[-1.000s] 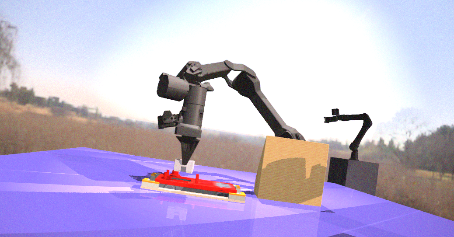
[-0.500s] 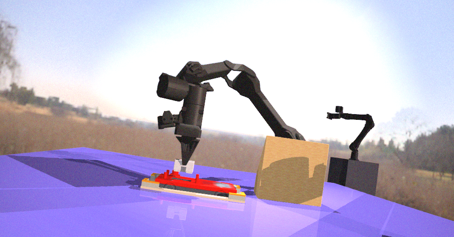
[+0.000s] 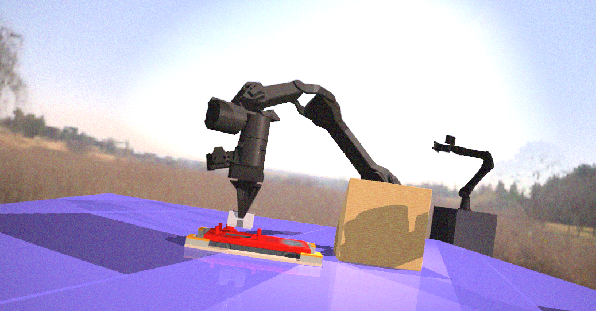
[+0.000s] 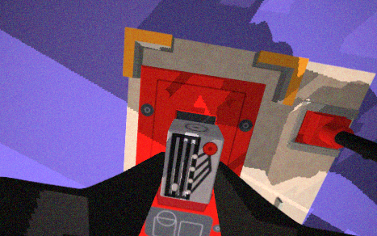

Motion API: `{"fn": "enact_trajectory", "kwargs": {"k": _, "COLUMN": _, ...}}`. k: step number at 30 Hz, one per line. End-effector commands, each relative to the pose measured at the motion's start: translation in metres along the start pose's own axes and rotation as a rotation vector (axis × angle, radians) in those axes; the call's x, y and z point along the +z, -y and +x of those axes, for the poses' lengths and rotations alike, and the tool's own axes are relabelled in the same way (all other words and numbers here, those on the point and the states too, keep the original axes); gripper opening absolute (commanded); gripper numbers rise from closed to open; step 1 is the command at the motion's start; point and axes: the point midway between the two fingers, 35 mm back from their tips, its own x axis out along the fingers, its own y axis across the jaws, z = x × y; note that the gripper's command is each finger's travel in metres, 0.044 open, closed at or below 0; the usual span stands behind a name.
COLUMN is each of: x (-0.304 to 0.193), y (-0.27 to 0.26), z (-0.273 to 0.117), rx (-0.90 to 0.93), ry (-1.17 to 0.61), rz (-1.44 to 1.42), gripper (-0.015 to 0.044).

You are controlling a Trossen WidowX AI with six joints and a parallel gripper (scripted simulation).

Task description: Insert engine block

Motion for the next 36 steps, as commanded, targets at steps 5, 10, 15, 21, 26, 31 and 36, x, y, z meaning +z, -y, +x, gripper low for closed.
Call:
{"fn": "enact_trajectory", "kwargs": {"k": 5, "x": 0.0005, "y": 0.0005, "z": 0.0019, "rx": -0.004, "ry": 0.004, "rz": -0.011, "gripper": 0.0158}}
{"fn": "enact_trajectory", "kwargs": {"k": 10, "x": 0.0005, "y": 0.0005, "z": 0.0031, "rx": -0.004, "ry": 0.004, "rz": -0.01, "gripper": 0.0158}}
{"fn": "enact_trajectory", "kwargs": {"k": 15, "x": 0.0005, "y": 0.0005, "z": 0.0043, "rx": -0.004, "ry": 0.004, "rz": -0.009, "gripper": 0.0158}}
{"fn": "enact_trajectory", "kwargs": {"k": 21, "x": 0.0005, "y": 0.0006, "z": 0.0057, "rx": -0.004, "ry": 0.004, "rz": -0.009, "gripper": 0.0158}}
{"fn": "enact_trajectory", "kwargs": {"k": 26, "x": 0.0006, "y": 0.0006, "z": 0.0069, "rx": -0.005, "ry": 0.004, "rz": -0.009, "gripper": 0.0158}}
{"fn": "enact_trajectory", "kwargs": {"k": 31, "x": 0.0006, "y": 0.0006, "z": 0.0081, "rx": -0.005, "ry": 0.004, "rz": -0.009, "gripper": 0.0158}}
{"fn": "enact_trajectory", "kwargs": {"k": 36, "x": 0.0006, "y": 0.0007, "z": 0.0093, "rx": -0.005, "ry": 0.004, "rz": -0.009, "gripper": 0.0158}}
